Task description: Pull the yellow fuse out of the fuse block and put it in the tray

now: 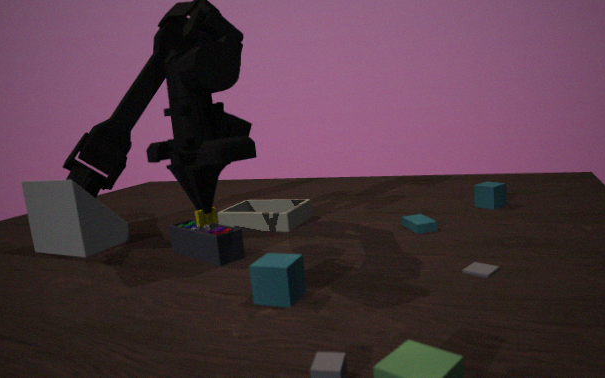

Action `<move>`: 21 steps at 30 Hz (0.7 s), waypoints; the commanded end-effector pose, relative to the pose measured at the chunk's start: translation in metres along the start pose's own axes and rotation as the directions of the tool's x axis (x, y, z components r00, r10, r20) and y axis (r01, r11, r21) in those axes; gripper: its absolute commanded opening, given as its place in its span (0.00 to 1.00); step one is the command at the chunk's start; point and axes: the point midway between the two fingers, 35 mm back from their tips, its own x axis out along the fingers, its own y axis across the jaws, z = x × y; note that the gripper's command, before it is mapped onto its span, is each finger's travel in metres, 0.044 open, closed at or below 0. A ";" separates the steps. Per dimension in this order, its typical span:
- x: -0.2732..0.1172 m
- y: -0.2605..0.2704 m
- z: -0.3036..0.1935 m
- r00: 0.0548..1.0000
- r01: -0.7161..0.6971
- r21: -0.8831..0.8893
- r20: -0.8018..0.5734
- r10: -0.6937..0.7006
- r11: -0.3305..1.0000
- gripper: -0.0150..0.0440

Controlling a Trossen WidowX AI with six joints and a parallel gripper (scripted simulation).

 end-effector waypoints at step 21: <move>-0.015 0.000 0.000 1.000 0.000 -0.004 -0.004 -0.001 1.000 0.25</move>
